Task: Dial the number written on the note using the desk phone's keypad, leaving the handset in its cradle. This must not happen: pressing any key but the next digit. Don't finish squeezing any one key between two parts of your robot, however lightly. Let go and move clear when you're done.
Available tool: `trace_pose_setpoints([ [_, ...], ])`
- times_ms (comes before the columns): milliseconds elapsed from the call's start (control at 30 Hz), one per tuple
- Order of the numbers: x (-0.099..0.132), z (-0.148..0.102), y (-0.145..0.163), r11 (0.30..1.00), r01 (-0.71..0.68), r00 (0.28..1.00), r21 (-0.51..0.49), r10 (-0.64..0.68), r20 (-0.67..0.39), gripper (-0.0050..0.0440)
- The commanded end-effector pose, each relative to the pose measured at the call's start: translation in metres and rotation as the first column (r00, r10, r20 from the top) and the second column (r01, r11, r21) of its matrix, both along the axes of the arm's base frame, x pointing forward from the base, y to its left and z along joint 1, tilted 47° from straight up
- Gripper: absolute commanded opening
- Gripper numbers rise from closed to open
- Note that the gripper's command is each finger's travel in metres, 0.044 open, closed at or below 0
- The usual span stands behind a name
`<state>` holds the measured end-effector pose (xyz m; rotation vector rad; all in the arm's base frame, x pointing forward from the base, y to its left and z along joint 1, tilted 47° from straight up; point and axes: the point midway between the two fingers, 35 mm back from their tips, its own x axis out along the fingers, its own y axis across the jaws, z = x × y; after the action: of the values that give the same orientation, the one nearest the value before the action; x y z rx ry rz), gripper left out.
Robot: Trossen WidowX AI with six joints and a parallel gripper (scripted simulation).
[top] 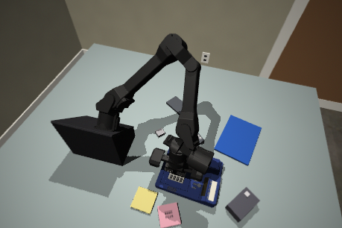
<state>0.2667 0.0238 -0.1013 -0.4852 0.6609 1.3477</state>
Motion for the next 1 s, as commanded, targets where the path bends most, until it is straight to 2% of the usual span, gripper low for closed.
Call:
trace_pose_setpoints([
  [0, -0.001, -0.001, 0.002, 1.0, -0.003, 1.0, 0.003, 0.003, -0.005, -0.005],
  [433, -0.001, 0.003, -0.003, 1.0, -0.002, 1.0, 0.003, 0.002, -0.005, -0.005],
  [567, -0.004, 0.02, -0.02, 1.0, -0.003, 1.0, 0.003, 0.003, -0.005, -0.005],
  [967, -0.006, 0.005, -0.032, 1.0, -0.003, 1.0, 0.003, 0.003, -0.005, -0.005],
])
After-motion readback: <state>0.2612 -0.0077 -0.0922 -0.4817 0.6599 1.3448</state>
